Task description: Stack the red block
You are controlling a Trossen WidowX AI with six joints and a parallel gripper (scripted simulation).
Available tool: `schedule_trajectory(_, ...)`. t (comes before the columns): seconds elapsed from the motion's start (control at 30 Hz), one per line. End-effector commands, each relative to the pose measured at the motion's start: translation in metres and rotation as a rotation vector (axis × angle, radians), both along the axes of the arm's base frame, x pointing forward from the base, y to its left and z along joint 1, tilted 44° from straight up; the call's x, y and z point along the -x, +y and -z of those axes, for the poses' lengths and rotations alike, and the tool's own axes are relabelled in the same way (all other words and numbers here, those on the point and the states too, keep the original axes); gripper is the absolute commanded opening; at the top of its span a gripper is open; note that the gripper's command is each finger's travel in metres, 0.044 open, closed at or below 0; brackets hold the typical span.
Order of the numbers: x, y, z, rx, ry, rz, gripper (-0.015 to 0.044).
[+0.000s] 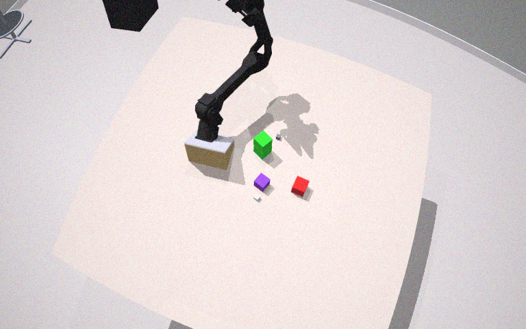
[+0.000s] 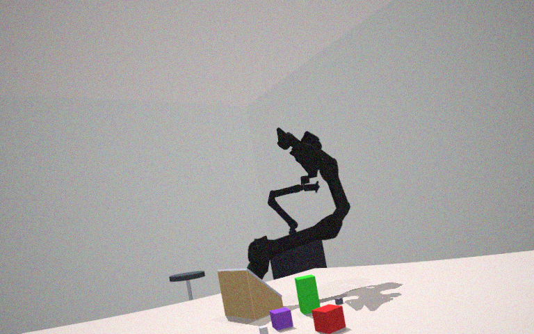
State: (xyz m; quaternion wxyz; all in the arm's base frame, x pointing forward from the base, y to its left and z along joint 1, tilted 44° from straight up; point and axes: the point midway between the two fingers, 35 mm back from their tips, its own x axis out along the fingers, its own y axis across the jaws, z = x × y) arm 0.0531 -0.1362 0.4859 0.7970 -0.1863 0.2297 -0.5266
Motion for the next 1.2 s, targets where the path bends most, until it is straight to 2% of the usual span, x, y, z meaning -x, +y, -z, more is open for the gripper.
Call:
schedule_trajectory(0.0, 0.005, -0.024, 0.01, -0.094, -0.065, -0.07, 0.044)
schedule_trajectory(0.23, 0.001, -0.07, 0.037, -0.26, -0.114, -0.193, 0.044)
schedule_trajectory(0.5, -0.025, -0.112, 0.073, -0.426, -0.116, -0.332, 0.044)
schedule_trajectory(0.87, -0.093, -0.147, 0.137, -0.709, -0.1, -0.529, 0.044)
schedule_trajectory(1.17, -0.164, -0.146, 0.204, -0.994, -0.042, -0.661, 0.044)
